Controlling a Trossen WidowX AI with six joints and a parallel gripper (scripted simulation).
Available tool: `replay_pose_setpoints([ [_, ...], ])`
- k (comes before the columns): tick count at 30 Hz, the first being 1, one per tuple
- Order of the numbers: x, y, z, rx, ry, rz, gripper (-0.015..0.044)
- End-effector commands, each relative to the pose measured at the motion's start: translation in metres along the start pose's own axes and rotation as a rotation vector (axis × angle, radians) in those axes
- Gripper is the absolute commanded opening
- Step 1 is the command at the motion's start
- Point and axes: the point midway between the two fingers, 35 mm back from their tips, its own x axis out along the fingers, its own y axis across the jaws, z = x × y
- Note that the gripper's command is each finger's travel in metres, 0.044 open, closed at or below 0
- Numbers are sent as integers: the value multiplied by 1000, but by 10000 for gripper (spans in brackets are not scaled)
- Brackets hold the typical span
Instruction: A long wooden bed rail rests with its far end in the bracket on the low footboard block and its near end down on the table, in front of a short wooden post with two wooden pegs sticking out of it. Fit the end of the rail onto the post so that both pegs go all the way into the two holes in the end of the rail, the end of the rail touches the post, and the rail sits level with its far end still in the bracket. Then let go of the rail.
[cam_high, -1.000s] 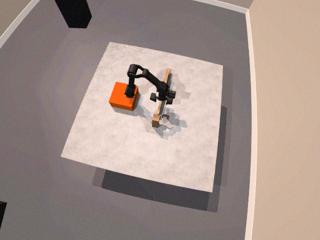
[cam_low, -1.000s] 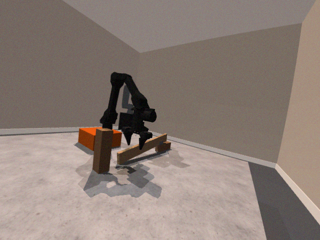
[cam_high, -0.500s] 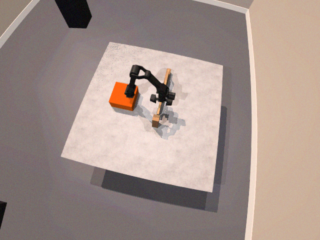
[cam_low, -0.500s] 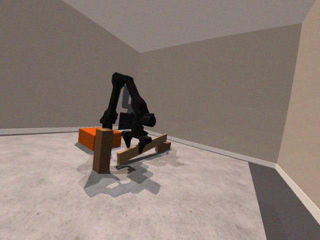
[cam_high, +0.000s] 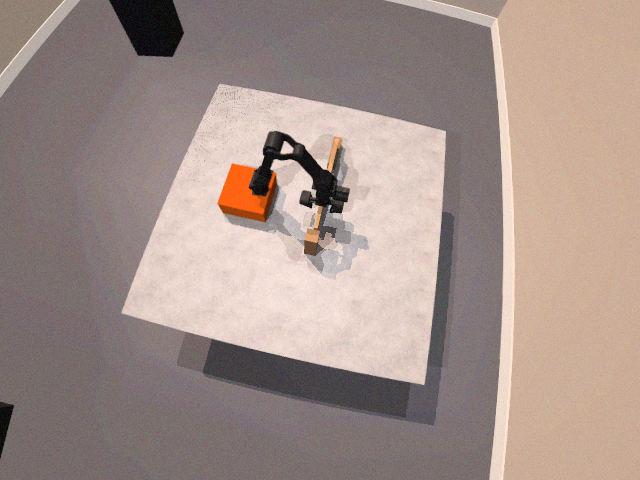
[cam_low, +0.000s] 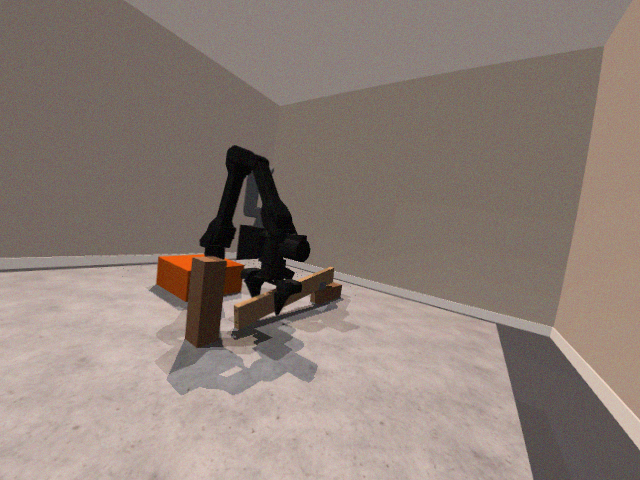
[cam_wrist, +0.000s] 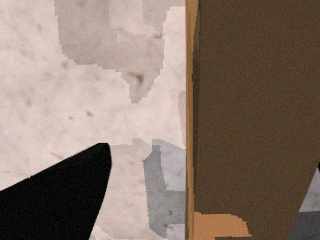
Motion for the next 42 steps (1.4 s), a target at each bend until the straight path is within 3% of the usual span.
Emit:
replay_pose_setpoints([
  [1, 2, 2, 1, -1, -5, 5, 335],
  [11, 2, 2, 1, -1, -5, 5, 72],
  [19, 2, 2, 1, -1, -5, 5, 0],
  [42, -4, 1, 0, -1, -5, 5, 0],
])
